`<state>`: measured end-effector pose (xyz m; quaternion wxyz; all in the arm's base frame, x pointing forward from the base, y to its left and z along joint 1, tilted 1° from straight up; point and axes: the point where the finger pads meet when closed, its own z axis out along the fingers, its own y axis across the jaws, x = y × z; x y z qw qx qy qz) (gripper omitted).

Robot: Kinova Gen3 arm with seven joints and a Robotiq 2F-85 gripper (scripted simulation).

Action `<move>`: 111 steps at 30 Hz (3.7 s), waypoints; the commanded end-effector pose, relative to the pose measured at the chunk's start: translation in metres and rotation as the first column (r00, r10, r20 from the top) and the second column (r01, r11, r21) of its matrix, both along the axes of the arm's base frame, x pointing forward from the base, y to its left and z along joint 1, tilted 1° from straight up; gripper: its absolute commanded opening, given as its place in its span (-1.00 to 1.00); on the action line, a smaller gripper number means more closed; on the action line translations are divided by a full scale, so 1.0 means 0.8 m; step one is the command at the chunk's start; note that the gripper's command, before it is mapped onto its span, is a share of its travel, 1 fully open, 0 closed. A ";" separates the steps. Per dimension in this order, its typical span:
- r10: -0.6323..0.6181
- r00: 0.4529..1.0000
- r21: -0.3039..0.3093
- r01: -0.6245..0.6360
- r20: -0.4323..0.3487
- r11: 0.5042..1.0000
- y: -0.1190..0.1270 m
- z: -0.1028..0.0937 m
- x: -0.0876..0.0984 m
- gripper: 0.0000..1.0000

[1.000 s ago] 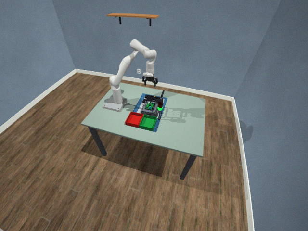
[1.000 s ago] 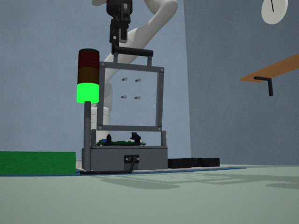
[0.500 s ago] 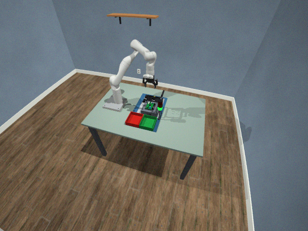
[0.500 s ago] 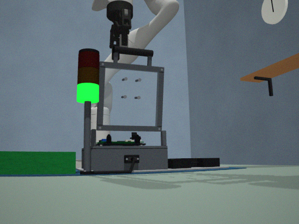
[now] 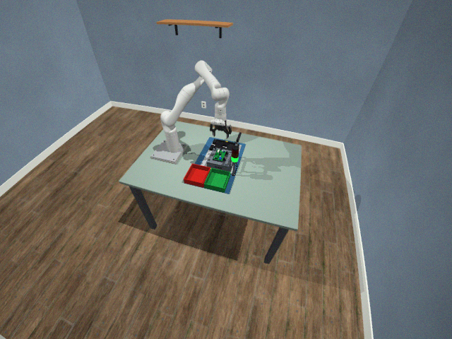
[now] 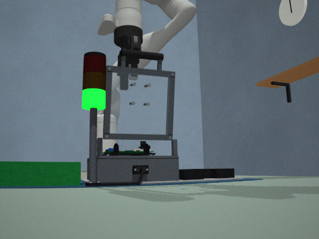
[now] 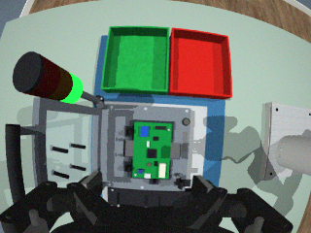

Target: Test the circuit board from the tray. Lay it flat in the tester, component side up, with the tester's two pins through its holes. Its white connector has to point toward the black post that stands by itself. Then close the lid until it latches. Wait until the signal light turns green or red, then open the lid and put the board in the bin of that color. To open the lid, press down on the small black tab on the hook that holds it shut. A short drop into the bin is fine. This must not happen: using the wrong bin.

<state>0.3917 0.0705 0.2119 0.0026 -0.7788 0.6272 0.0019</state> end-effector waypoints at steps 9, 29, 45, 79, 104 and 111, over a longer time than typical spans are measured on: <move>-0.012 1.000 -0.008 0.012 -0.015 1.000 -0.004 -0.088 -0.006 1.00; -0.012 1.000 -0.009 0.012 -0.015 1.000 -0.004 -0.137 -0.007 1.00; -0.012 1.000 -0.009 0.012 -0.015 1.000 -0.004 -0.137 -0.007 1.00; -0.012 1.000 -0.009 0.012 -0.015 1.000 -0.004 -0.211 -0.008 1.00; -0.012 1.000 -0.009 0.012 -0.015 1.000 -0.004 -0.211 -0.008 0.85; -0.012 1.000 -0.009 0.012 -0.015 1.000 -0.004 -0.211 -0.008 0.74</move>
